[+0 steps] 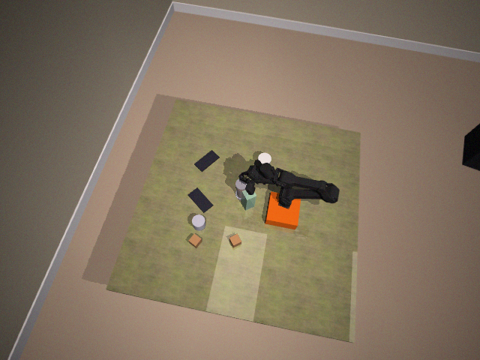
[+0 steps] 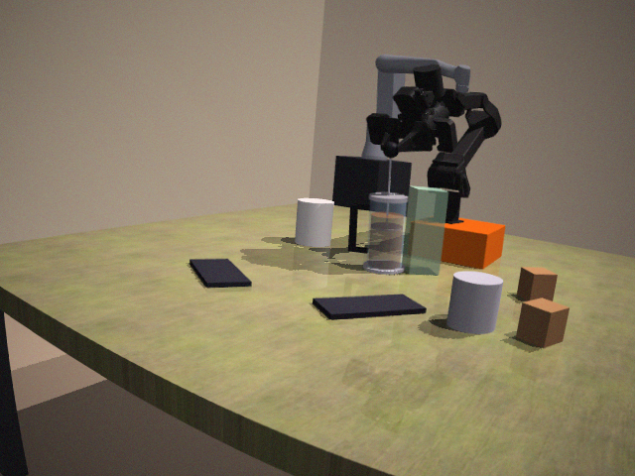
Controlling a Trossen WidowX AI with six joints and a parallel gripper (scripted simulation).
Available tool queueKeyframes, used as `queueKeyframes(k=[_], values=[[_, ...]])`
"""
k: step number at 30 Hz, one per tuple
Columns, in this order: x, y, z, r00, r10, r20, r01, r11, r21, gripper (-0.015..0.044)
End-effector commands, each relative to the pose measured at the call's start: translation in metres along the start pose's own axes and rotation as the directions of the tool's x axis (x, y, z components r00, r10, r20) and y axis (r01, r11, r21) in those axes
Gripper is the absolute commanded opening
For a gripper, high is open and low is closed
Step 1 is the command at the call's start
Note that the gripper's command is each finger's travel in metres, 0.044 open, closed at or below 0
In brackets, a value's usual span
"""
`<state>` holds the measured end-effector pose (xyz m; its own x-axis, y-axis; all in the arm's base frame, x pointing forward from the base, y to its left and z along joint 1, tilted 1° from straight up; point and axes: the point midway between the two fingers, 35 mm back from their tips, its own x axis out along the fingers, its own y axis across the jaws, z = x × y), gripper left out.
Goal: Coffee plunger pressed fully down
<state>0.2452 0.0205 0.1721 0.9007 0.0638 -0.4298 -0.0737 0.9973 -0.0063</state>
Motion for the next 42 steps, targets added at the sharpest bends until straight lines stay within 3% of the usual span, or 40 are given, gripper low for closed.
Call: queueKeyframes(k=[1,20,42], values=[[0.009,0.000,-0.026,0.998,0.003,-0.060,-0.003,1.000,-0.006,0.0122],[0.029,0.000,-0.048,0.998,0.003,-0.059,-0.003,1.000,-0.006,0.0122],[0.041,-0.001,-0.041,0.998,0.003,-0.058,-0.003,1.000,-0.006,0.0122]])
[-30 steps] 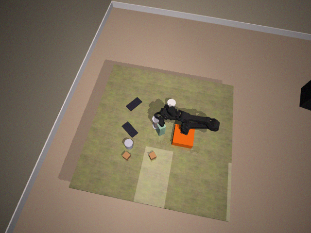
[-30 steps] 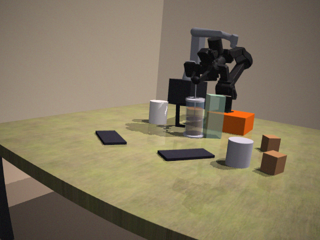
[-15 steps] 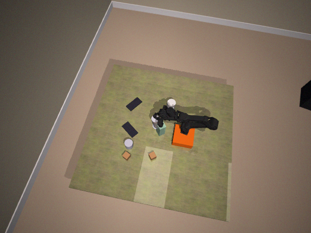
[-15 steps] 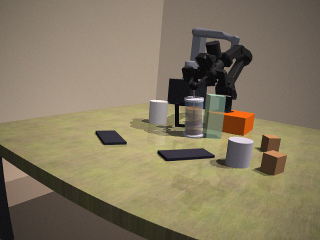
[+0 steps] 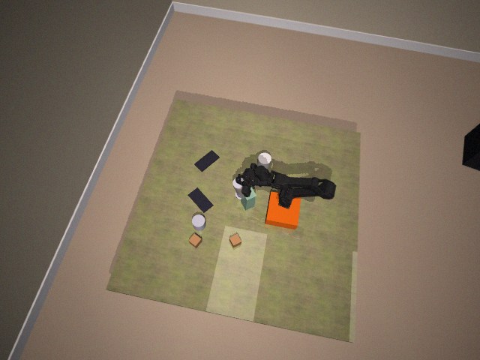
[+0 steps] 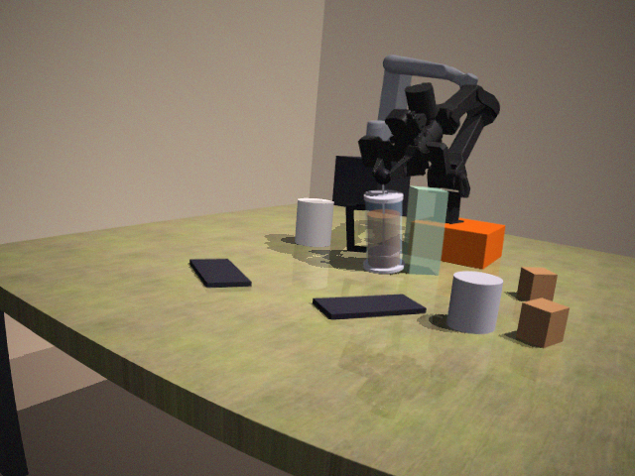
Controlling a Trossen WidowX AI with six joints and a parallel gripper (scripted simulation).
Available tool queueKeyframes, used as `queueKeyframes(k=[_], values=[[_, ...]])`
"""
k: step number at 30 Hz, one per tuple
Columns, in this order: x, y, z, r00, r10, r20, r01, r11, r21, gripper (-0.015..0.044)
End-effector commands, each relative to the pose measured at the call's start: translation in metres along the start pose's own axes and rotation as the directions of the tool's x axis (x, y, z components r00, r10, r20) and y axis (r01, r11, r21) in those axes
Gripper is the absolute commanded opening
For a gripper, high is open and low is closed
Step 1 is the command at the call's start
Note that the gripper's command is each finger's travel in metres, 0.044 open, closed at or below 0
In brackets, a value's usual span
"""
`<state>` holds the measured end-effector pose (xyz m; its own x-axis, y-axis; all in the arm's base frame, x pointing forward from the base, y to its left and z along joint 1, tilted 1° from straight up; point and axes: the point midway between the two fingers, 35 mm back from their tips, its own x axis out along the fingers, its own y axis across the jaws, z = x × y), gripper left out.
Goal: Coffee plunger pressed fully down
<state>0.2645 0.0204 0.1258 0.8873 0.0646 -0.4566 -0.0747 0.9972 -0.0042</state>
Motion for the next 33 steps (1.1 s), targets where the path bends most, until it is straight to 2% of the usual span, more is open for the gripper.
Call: queueKeyframes(k=[1,31,33], values=[[0.0036,0.0000,-0.0072,1.000,0.001,-0.029,-0.001,1.000,-0.007,0.0122],[0.0050,-0.0002,-0.0006,1.000,0.000,-0.010,0.000,1.000,-0.001,0.0122],[0.0050,-0.0002,-0.0006,1.000,0.000,-0.010,0.000,1.000,-0.001,0.0175]])
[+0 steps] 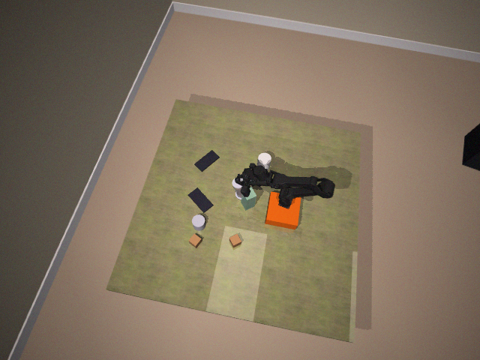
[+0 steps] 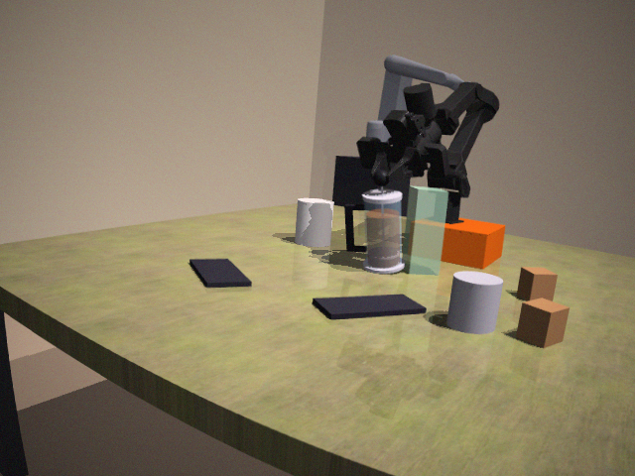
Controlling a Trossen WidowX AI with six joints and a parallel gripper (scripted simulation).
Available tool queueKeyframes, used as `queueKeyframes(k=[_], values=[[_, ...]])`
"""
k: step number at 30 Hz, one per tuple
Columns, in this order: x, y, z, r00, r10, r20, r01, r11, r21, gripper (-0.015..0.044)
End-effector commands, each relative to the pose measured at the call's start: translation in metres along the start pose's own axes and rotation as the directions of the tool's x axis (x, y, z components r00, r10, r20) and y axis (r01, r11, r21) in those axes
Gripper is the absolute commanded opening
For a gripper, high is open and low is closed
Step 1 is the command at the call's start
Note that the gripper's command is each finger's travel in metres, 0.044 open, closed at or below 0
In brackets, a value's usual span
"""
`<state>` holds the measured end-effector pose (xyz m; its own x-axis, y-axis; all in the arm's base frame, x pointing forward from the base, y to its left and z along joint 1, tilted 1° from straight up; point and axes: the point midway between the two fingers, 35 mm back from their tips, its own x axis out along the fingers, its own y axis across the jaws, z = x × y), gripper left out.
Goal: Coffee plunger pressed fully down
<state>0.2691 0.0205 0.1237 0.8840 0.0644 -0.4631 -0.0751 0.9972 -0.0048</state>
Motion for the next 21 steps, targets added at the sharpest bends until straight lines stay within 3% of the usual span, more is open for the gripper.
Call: queueKeyframes(k=[1,10,16,21], values=[[0.000,0.000,-0.001,1.000,0.000,-0.003,0.000,1.000,0.000,0.0201],[0.000,0.000,-0.001,1.000,0.000,-0.003,0.000,1.000,0.000,0.0437],[-0.007,0.000,0.008,1.000,-0.001,-0.006,0.001,1.000,0.000,0.0440],[-0.050,0.000,0.042,1.000,-0.006,-0.019,0.006,1.000,-0.001,0.0440]])
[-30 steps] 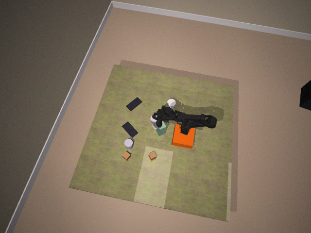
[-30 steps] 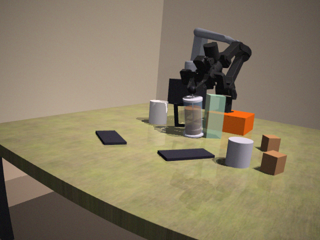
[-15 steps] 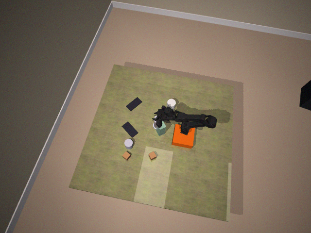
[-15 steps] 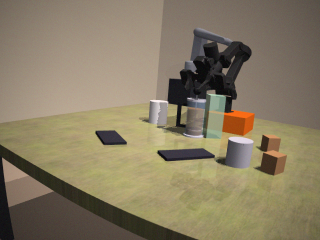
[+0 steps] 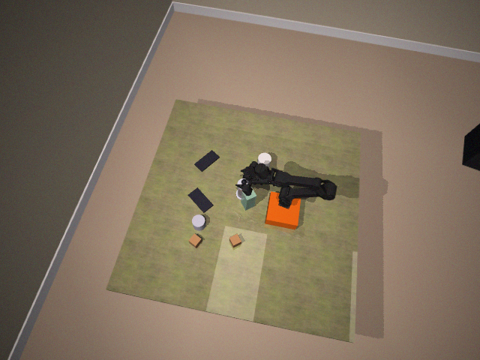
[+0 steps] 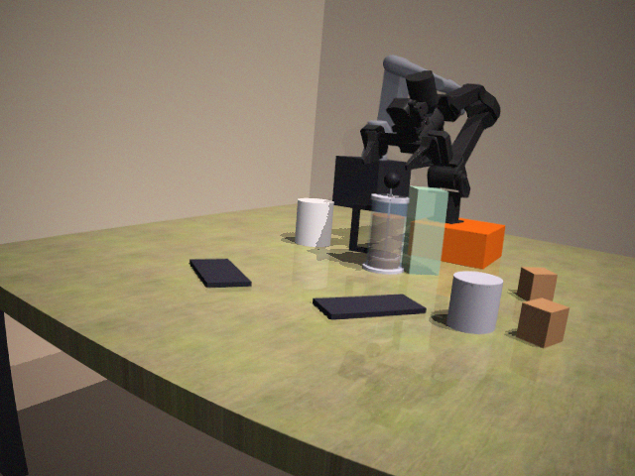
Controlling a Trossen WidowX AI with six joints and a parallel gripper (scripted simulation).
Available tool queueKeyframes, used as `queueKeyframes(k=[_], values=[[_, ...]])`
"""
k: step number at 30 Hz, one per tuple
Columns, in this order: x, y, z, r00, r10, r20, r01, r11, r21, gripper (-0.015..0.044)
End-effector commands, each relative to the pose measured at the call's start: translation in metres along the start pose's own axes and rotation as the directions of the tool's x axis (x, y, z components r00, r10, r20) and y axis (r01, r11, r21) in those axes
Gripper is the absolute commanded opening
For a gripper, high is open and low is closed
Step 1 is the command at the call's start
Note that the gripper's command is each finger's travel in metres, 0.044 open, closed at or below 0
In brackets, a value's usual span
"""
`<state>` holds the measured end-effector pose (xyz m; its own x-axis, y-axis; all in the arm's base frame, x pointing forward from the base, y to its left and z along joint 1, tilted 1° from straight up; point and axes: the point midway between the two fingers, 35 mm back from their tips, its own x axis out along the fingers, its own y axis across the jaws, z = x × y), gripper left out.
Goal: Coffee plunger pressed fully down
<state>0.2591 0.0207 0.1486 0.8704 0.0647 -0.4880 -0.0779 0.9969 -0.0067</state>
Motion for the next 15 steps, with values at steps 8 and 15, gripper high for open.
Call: queueKeyframes(k=[8,15], values=[[-0.0508,-0.0012,0.0288,1.000,-0.011,0.004,0.011,1.000,0.003,0.0440],[-0.0508,-0.0012,0.0288,1.000,-0.011,0.004,0.011,1.000,0.003,0.0440]])
